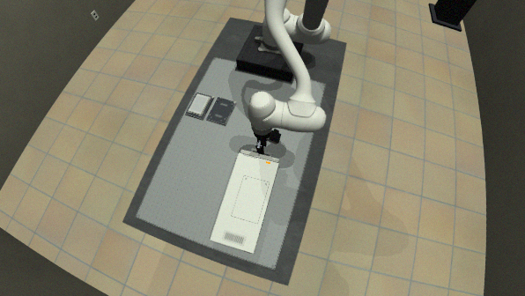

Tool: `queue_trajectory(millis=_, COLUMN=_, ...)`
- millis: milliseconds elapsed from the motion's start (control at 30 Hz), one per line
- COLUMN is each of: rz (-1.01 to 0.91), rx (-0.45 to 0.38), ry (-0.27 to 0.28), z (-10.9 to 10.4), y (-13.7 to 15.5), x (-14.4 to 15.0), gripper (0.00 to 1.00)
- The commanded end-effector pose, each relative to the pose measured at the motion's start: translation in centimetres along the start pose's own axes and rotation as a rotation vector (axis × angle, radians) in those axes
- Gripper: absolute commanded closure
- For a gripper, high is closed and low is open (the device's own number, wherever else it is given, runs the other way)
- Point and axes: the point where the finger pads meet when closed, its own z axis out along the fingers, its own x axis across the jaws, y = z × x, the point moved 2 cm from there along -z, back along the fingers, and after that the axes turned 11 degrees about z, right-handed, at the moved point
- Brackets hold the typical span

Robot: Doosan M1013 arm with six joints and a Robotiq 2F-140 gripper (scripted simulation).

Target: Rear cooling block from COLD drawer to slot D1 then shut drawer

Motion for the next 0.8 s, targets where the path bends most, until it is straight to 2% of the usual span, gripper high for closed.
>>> queue_trajectory(millis=0, rz=0.0, rx=0.001, ry=0.001, z=-0.09, y=-0.01, x=-0.04, gripper=0.66)
queue_trajectory(millis=767, rz=0.0, rx=0.001, ry=0.001, z=-0.09, y=0.11, x=-0.66, gripper=0.66)
